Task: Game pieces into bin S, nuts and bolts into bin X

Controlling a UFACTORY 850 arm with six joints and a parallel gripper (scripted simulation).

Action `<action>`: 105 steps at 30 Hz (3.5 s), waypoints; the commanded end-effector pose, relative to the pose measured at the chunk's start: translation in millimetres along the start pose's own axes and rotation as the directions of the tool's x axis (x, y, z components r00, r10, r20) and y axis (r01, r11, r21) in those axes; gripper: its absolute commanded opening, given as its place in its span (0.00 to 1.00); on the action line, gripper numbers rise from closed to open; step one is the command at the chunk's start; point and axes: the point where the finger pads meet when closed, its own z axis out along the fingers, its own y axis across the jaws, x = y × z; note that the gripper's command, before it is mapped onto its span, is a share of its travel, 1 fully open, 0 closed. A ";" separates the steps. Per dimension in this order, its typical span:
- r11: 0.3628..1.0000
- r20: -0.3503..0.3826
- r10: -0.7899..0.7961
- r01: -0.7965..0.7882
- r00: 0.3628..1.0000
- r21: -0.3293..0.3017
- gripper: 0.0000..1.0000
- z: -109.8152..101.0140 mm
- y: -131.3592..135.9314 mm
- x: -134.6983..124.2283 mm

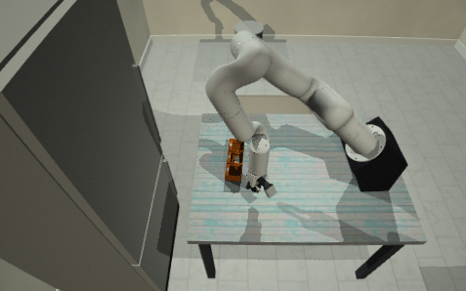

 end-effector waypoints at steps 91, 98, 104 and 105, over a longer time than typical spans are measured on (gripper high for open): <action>0.687 0.000 0.727 -0.727 0.687 -0.001 0.00 -6.9 -68.9 -219.2; 0.687 0.000 0.727 -0.727 0.687 -0.001 0.00 7.0 -68.9 -219.3; 0.687 0.000 0.727 -0.727 0.687 -0.001 0.00 15.1 -68.9 -219.3; 0.687 0.000 0.727 -0.727 0.687 -0.001 0.00 17.1 -68.9 -219.3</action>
